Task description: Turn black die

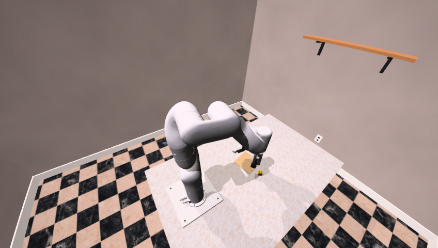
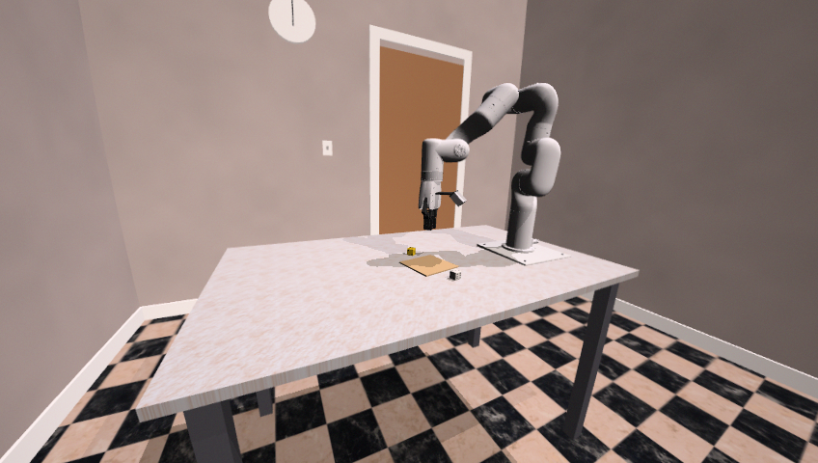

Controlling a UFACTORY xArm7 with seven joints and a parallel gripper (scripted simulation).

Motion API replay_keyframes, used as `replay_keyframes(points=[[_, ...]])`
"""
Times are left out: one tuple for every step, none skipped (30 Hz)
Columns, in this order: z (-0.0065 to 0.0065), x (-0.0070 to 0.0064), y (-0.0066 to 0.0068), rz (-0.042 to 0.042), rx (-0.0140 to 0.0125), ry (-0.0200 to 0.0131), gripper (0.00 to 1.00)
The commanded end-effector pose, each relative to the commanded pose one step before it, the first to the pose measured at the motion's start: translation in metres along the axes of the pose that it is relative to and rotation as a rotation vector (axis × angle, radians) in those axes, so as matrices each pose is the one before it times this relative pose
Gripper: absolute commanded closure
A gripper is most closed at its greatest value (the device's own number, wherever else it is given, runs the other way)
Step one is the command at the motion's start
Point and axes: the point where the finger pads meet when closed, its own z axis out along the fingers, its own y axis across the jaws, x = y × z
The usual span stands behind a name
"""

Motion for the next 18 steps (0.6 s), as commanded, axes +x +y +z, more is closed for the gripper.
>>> replay_keyframes(points=[[-0.0013,-0.00042,0.00439,-0.15118,-0.01268,0.00463,0.79],[0.00006,0.00007,0.0012,-0.0483,-0.00013,0.00012,0.79],[0.00003,0.00001,0.0007,-0.02817,-0.00007,0.00006,0.79],[0.00001,0.0,0.00023,-0.00939,-0.00002,0.00002,0.79],[0.00006,-0.00003,0.00111,-0.04467,-0.00011,0.00009,0.79],[0.00004,-0.00005,0.0007,-0.02819,-0.00007,0.00006,0.79],[0.00002,-0.00003,0.00034,-0.01377,-0.00003,0.00003,0.79],[0.00005,-0.00011,0.00101,-0.04093,-0.00009,0.00008,0.79],[0.00004,-0.0001,0.00069,-0.02827,-0.00006,0.00005,0.79],[0.00003,-0.00008,0.00044,-0.01812,-0.00004,0.00003,0.79],[0.00005,-0.00017,0.0009,-0.03709,-0.00008,0.00006,0.79],[0.00004,-0.00016,0.00069,-0.02859,-0.00006,0.00004,0.79],[0.0,0.0,0.0,0.0,0.0,0.0,0.79],[0.0,0.0,0.0,0.0,0.0,0.0,0.79],[0.00003,-0.00014,0.00053,-0.02224,-0.00004,0.00003,0.79],[0.00013,-0.00055,0.00198,-0.08291,-0.00015,0.00012,0.79],[0.00001,-0.00005,0.00013,-0.00553,-0.00001,0.00001,0.79],[0.00006,-0.00032,0.00087,-0.03749,-0.00006,0.00005,0.79]])
